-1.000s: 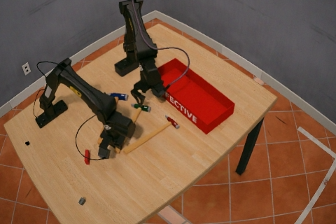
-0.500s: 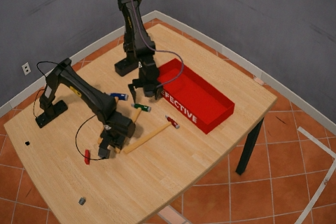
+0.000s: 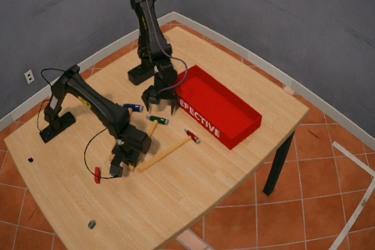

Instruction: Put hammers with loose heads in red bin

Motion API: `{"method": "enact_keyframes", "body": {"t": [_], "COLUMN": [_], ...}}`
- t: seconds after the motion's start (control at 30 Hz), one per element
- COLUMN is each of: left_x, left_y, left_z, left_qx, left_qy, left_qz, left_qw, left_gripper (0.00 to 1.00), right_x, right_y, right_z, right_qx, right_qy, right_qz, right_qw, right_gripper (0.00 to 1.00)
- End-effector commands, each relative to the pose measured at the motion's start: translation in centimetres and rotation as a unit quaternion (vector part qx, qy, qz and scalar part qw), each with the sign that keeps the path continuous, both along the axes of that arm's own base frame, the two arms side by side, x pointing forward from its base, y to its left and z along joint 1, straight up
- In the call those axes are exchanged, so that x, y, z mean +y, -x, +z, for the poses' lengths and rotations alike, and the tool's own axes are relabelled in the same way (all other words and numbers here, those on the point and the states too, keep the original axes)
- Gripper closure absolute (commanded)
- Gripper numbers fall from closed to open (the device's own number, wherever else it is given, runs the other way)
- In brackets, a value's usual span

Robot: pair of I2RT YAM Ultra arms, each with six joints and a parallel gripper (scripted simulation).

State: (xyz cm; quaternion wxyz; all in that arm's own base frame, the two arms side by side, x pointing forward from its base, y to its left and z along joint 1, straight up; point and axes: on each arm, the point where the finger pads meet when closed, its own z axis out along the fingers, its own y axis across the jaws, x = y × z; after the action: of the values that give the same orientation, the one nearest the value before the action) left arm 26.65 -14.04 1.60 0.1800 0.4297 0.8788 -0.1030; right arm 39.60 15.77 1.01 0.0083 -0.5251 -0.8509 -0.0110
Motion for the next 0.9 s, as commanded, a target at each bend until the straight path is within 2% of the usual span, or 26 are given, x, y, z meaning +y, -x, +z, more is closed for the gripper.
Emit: {"method": "enact_keyframes", "body": {"t": [0.0, 0.2, 0.73, 0.83, 0.87], "left_x": [-0.42, -0.11, -0.16, -0.16, -0.16], "left_y": [-0.66, 0.09, -0.07, -0.07, -0.07], "left_z": [1.05, 0.65, 0.62, 0.62, 0.62], "left_qx": [-0.064, -0.057, -0.055, -0.055, -0.055], "left_qy": [0.021, 0.019, 0.016, 0.016, 0.016], "left_qz": [-0.080, -0.082, -0.078, -0.078, -0.078], "left_qw": [0.994, 0.995, 0.995, 0.995, 0.995], "left_gripper": [0.00, 0.00, 0.00, 0.00, 0.00], "right_x": [-0.72, -0.72, -0.72, -1.00, -1.12], "right_y": [-0.18, -0.18, -0.18, -0.12, -0.24], "right_z": [0.10, 0.10, 0.10, -0.27, 0.41], "right_qx": [-0.003, -0.003, -0.003, 0.001, -0.009], "right_qy": [0.014, 0.014, 0.014, 0.015, 0.016], "right_qz": [-0.001, -0.001, -0.001, -0.004, -0.005], "right_qw": [1.000, 1.000, 1.000, 1.000, 1.000], "right_gripper": [0.79, 0.79, 0.79, 0.50, 0.48]}}
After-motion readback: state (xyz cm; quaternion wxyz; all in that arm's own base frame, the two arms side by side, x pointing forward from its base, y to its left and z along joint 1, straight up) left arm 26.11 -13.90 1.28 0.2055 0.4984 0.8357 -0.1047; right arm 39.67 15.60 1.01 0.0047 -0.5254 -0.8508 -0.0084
